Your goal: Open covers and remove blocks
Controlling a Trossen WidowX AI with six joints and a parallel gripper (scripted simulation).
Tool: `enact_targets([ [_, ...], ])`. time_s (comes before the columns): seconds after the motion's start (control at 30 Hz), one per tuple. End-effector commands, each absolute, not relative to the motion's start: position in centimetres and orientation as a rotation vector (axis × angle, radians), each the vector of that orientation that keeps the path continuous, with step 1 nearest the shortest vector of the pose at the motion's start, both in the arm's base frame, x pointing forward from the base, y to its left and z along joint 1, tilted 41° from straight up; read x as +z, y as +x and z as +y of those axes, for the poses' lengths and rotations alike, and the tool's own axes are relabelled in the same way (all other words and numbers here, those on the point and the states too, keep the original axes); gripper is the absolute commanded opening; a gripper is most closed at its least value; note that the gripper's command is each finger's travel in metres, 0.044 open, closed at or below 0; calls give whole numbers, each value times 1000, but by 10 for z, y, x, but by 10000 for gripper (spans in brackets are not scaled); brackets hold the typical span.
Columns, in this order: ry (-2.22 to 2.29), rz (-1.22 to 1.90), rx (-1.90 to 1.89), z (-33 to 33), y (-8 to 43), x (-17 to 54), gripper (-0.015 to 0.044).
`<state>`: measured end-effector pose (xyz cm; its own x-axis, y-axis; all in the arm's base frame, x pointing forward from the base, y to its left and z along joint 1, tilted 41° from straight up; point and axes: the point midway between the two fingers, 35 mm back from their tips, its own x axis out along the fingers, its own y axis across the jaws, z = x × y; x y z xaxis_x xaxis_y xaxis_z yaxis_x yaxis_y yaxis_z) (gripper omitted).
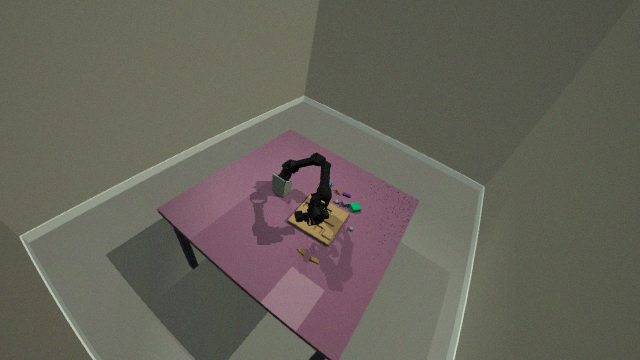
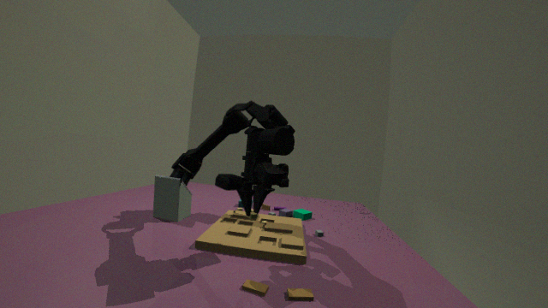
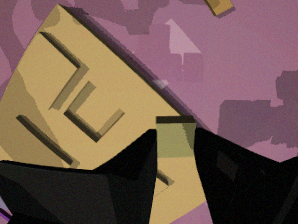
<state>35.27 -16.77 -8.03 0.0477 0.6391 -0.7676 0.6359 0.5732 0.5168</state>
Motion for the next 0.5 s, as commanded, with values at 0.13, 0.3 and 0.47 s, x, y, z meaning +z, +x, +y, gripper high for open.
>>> enact_targets([
  [0.13, 1087, 1630, 1, -189, 336, -99, 80],
  [0.3, 1088, 1631, 2, -200, 324, -110, 80],
  [0.47, 1088, 1631, 4, -211, 312, -121, 80],
])
